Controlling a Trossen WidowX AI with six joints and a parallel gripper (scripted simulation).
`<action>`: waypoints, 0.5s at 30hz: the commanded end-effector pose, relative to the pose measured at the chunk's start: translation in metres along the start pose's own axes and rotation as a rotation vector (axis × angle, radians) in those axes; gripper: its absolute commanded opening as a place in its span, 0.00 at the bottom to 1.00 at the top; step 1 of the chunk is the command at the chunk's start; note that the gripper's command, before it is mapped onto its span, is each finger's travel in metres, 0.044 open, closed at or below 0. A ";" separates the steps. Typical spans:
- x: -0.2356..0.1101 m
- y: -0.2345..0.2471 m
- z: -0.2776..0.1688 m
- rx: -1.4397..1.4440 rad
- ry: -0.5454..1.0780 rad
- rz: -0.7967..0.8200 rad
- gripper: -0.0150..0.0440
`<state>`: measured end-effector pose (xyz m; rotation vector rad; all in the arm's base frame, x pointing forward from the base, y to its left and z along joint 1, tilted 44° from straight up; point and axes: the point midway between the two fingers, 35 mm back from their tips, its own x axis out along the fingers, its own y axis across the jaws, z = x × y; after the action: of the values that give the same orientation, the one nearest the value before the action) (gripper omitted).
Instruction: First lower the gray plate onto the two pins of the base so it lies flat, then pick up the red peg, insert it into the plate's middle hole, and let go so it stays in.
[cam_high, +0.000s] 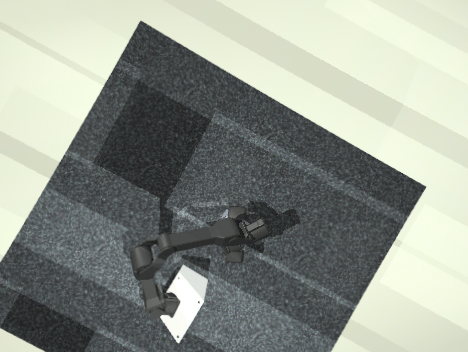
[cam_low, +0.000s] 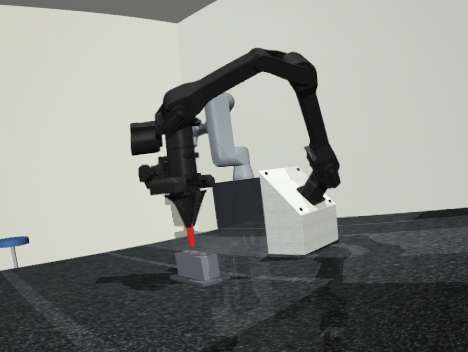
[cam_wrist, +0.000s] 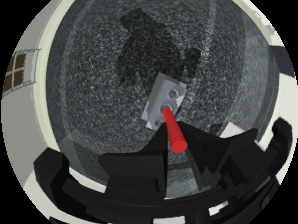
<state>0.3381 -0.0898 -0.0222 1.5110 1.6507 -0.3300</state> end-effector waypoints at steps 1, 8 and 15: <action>0.000 -0.001 0.000 -0.004 0.000 -0.004 0.25; 0.000 0.000 0.000 -0.001 0.000 -0.001 0.25; 0.000 -0.001 0.000 0.000 0.000 0.000 0.25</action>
<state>0.3381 -0.0898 -0.0223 1.5110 1.6508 -0.3300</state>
